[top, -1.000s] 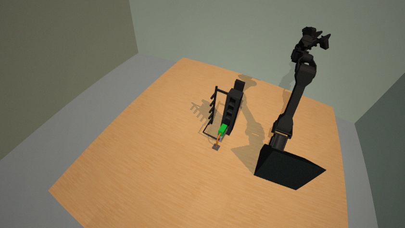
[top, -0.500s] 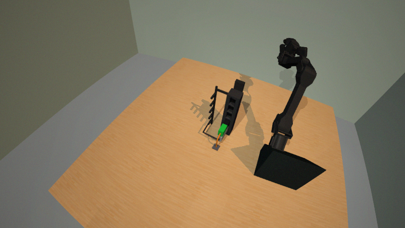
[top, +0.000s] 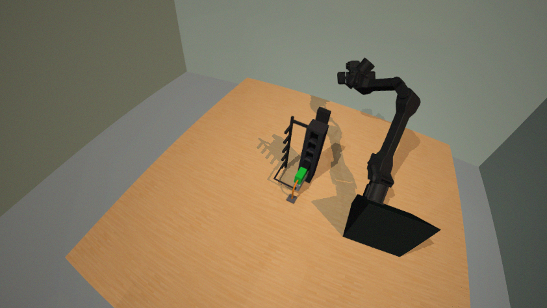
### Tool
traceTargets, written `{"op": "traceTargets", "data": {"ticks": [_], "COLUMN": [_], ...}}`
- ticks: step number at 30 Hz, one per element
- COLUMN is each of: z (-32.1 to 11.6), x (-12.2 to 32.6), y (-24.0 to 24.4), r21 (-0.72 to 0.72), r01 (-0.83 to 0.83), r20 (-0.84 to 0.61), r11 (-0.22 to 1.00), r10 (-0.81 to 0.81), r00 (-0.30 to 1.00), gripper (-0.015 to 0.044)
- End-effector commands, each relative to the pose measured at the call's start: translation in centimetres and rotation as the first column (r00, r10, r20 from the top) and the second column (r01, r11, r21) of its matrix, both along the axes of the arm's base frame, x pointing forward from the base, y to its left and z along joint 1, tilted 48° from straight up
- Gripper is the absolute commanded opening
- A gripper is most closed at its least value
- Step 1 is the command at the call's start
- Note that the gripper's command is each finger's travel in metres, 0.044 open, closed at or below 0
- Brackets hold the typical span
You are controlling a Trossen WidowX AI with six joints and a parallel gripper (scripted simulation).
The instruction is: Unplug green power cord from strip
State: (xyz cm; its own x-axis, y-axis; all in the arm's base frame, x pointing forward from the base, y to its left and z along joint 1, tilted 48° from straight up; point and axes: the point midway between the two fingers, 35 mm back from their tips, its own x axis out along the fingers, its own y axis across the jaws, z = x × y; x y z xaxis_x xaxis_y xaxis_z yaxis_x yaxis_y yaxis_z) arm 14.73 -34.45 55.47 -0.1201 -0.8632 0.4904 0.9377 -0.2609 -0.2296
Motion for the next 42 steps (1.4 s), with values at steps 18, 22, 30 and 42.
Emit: {"op": "traceTargets", "data": {"ticks": [18,22,30,42], "z": [-18.0,-21.7,-28.8,-41.4], "x": [23.9,27.2,31.4,32.0], "y": [6.9,10.6,19.1,32.4], "r21": [0.506,0.587,0.716,0.82], "r01": [-0.334,-0.346,-0.315,-0.142], "r20": [-0.364,-0.418,-0.502,-0.569], "r11": [0.795,0.732,0.623,0.554], "r10": [0.548,0.64,0.773,0.815], "r00": [0.753,0.645,0.389,-0.109], "gripper": [0.016,0.016,0.016,0.016]}}
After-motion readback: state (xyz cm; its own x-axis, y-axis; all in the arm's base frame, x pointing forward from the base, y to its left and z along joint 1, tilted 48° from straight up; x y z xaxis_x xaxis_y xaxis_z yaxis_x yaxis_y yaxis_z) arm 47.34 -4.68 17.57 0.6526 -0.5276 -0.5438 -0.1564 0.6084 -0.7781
